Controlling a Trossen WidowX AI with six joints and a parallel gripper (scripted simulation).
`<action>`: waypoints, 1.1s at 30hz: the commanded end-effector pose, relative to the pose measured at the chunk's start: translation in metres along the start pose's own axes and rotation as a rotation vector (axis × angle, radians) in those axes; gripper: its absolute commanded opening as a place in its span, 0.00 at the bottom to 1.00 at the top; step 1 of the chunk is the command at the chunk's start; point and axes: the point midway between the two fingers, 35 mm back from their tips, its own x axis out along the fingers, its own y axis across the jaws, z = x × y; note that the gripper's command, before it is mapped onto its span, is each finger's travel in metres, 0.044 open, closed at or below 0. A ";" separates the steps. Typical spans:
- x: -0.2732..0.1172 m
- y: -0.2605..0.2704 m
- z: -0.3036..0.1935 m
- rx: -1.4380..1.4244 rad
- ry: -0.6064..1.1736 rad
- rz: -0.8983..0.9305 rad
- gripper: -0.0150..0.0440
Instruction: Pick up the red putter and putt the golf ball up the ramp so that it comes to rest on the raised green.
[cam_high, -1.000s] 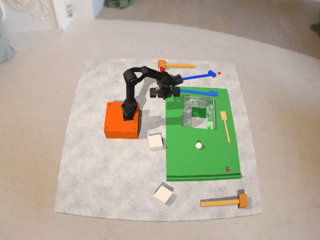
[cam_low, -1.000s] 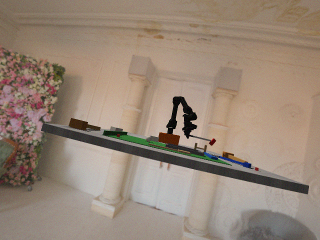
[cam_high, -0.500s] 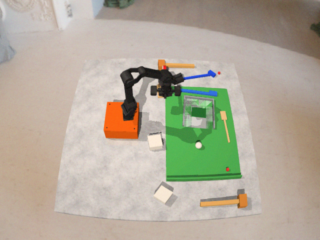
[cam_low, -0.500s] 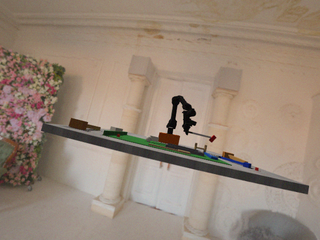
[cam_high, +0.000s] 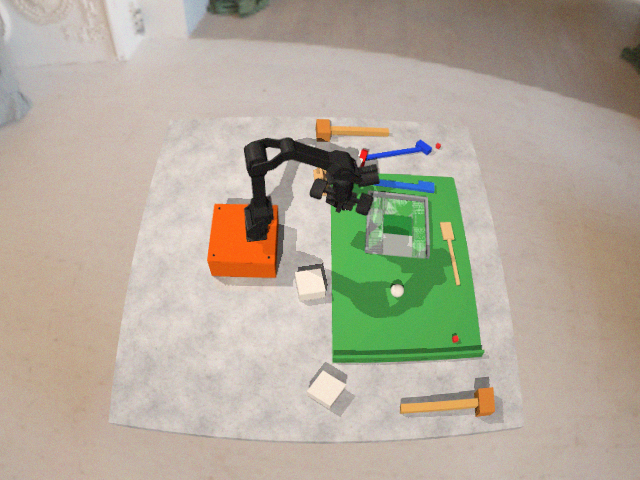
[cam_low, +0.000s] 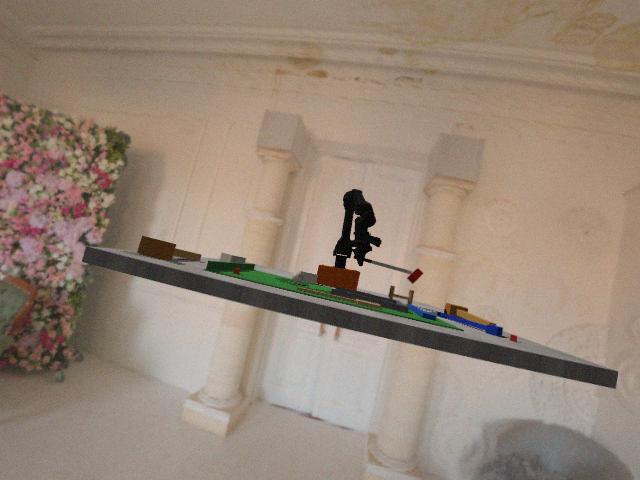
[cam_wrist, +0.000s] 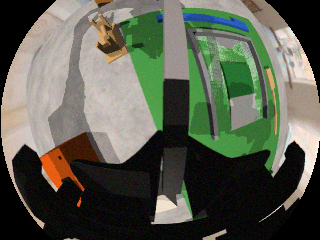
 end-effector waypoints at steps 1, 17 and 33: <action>-0.005 -0.013 -0.016 0.116 0.012 -0.015 0.25; -0.025 -0.053 -0.085 0.499 0.058 -0.070 0.25; -0.048 -0.072 -0.168 0.828 0.123 -0.122 0.25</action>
